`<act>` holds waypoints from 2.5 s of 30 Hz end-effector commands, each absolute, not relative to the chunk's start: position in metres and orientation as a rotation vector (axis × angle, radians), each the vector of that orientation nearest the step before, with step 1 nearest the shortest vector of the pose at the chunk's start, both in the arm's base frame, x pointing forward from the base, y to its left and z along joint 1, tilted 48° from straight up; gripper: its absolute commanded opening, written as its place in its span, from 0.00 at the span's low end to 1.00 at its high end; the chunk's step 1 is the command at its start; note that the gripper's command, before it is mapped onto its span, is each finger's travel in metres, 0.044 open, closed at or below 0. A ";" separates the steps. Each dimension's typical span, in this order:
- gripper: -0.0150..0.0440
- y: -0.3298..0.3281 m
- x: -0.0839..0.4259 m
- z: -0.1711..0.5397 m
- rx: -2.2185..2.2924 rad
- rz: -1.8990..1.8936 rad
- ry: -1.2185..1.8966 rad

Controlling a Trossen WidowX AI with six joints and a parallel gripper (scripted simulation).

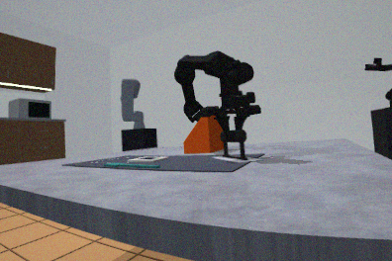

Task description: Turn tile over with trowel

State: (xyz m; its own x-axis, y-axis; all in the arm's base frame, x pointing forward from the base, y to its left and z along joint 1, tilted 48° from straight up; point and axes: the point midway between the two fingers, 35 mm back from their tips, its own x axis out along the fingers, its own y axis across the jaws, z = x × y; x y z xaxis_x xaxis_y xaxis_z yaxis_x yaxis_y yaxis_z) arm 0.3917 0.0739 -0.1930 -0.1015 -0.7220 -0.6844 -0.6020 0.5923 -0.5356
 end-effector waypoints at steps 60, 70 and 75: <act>0.71 0.106 0.393 -0.160 -1.555 0.502 1.886; 0.71 0.106 0.393 -0.160 -1.360 0.211 1.864; 0.71 0.106 0.393 -0.160 -1.241 0.048 1.837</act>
